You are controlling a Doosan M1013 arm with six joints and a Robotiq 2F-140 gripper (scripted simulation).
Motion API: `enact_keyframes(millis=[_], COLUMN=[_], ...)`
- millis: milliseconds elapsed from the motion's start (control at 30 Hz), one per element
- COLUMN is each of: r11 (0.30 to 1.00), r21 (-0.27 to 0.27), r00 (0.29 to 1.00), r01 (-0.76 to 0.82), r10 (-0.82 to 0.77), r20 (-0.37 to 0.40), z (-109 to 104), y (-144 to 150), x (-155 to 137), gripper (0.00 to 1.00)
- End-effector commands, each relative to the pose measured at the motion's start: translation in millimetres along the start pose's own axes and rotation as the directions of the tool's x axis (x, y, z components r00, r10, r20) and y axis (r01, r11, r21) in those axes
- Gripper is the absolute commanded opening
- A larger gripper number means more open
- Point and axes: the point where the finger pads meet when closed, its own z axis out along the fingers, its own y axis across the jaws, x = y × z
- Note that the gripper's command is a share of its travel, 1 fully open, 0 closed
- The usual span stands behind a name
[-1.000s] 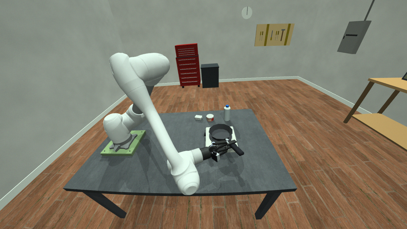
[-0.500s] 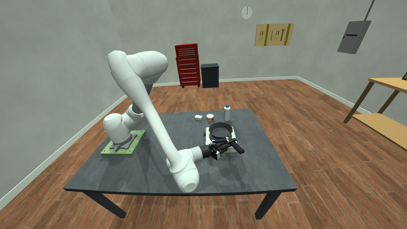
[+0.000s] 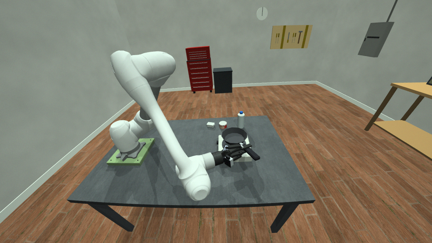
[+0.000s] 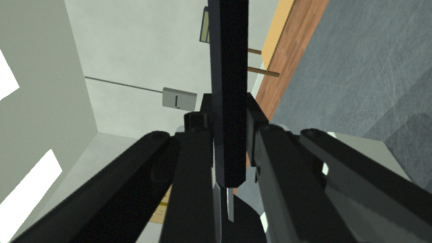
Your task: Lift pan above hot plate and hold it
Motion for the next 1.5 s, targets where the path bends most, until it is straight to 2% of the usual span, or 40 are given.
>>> enact_keyframes(millis=[0, 867, 1467], r11=[1.000, 1.000, 1.000], r21=[0.003, 0.005, 0.006], r00=[1.000, 1.000, 1.000], r01=[-0.002, 0.001, 0.001], r10=[0.002, -0.001, -0.001], r20=[0.001, -0.001, -0.002], z=[0.5, 0.9, 0.6], y=[-12.1, -58.0, -78.4], x=[2.1, 13.5, 18.2], gripper=[0.10, 0.10, 0.10])
